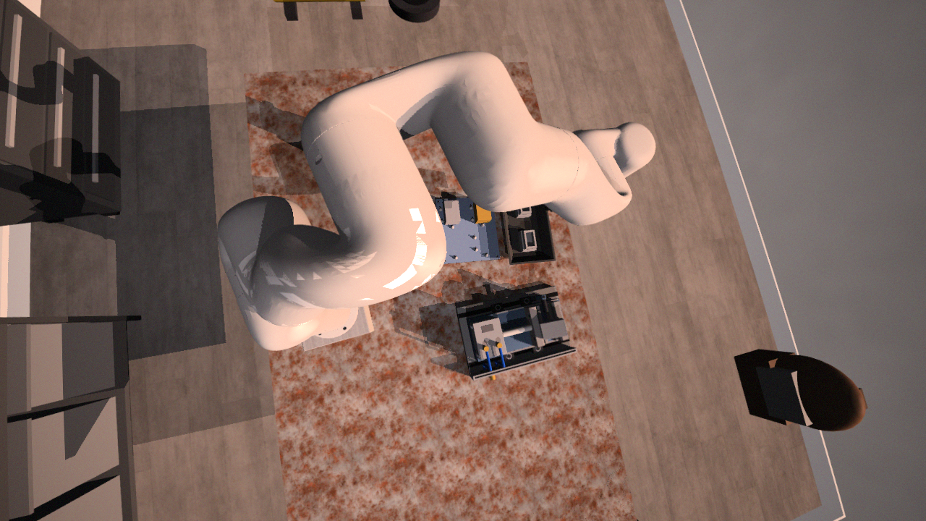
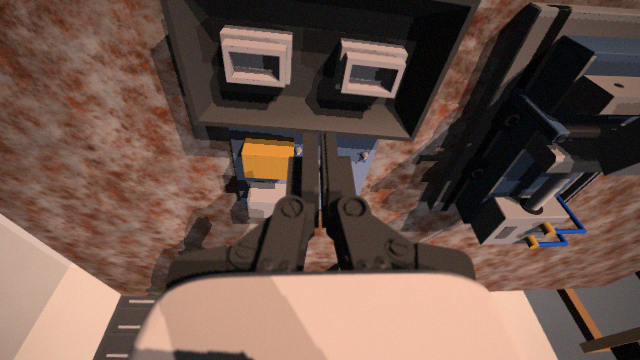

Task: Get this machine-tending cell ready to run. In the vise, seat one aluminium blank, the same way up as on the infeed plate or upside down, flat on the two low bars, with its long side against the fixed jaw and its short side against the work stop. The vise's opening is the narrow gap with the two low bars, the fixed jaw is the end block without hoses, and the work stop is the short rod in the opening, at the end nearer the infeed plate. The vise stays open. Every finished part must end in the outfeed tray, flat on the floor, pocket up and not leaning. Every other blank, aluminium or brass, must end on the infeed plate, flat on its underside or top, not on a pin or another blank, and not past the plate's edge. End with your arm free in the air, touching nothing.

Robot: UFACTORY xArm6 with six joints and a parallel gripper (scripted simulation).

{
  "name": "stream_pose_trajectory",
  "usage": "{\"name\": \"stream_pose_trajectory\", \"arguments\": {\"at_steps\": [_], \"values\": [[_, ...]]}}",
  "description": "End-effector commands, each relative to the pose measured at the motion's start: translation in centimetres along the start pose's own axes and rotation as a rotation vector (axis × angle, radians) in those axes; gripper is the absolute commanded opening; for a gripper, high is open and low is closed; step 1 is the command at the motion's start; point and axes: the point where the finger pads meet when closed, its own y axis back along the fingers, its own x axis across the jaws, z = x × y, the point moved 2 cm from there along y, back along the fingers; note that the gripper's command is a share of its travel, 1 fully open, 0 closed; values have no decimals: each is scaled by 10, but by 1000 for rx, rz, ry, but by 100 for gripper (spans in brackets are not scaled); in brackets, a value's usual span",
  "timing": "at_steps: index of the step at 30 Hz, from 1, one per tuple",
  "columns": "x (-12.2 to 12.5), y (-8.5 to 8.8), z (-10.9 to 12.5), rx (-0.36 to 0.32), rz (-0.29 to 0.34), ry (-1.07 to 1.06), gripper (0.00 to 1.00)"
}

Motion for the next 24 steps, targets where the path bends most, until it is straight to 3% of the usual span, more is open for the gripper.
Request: {"name": "stream_pose_trajectory", "arguments": {"at_steps": [1, 14, 17, 24], "values": [[0, 11, -1, 5, -1, 0, 0], [1, 16, -1, 5, -1, 0, 0], [43, 16, -5, 5, -1, 0, 0], [95, 16, -4, 5, -1, 0, 0]]}}
